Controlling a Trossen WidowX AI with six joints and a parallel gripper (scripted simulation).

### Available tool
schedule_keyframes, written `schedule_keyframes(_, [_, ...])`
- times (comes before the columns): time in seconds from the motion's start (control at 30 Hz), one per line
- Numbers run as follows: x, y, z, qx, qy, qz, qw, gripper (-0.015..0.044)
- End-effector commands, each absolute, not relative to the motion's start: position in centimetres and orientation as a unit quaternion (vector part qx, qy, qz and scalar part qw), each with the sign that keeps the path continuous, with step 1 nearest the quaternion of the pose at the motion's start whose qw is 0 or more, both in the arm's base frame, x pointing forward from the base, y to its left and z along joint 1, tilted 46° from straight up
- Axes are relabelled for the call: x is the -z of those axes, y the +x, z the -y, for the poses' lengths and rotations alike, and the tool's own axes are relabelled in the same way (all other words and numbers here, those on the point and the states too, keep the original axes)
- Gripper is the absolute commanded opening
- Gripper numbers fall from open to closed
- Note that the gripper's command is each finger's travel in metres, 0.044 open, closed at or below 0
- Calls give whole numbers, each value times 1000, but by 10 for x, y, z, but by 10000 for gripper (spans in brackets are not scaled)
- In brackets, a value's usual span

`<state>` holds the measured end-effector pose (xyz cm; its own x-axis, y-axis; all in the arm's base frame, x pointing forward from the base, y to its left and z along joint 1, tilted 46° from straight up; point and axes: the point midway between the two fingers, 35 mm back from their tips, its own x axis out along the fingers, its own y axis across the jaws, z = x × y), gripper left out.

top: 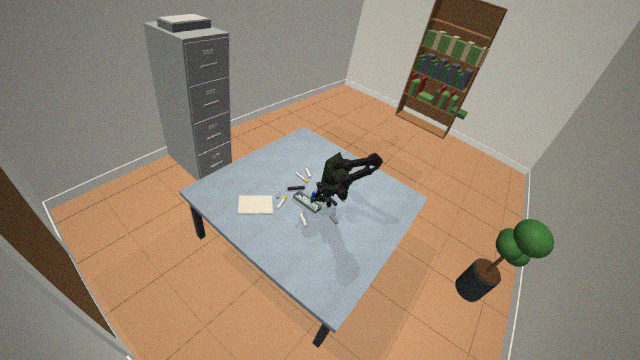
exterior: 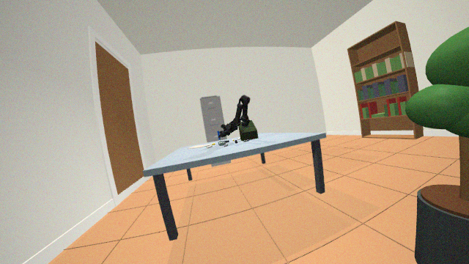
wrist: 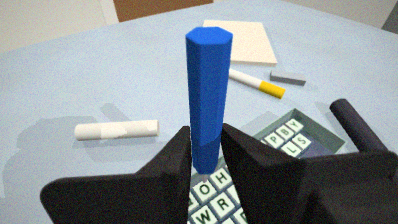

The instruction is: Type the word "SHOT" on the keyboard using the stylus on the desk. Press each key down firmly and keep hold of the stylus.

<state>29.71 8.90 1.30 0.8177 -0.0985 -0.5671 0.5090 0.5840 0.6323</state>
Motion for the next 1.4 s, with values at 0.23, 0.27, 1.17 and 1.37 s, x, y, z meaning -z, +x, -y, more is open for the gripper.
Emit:
schedule_keyframes(0.23, [-9, 299, -93, 180, 421, -244, 855, 81])
schedule_keyframes(0.27, [-9, 299, -93, 180, 421, -244, 855, 81])
schedule_keyframes(1.17, [-1, 299, -101, 180, 421, -244, 855, 81])
schedule_keyframes(1.37, [0, 299, -103, 180, 421, -244, 855, 81])
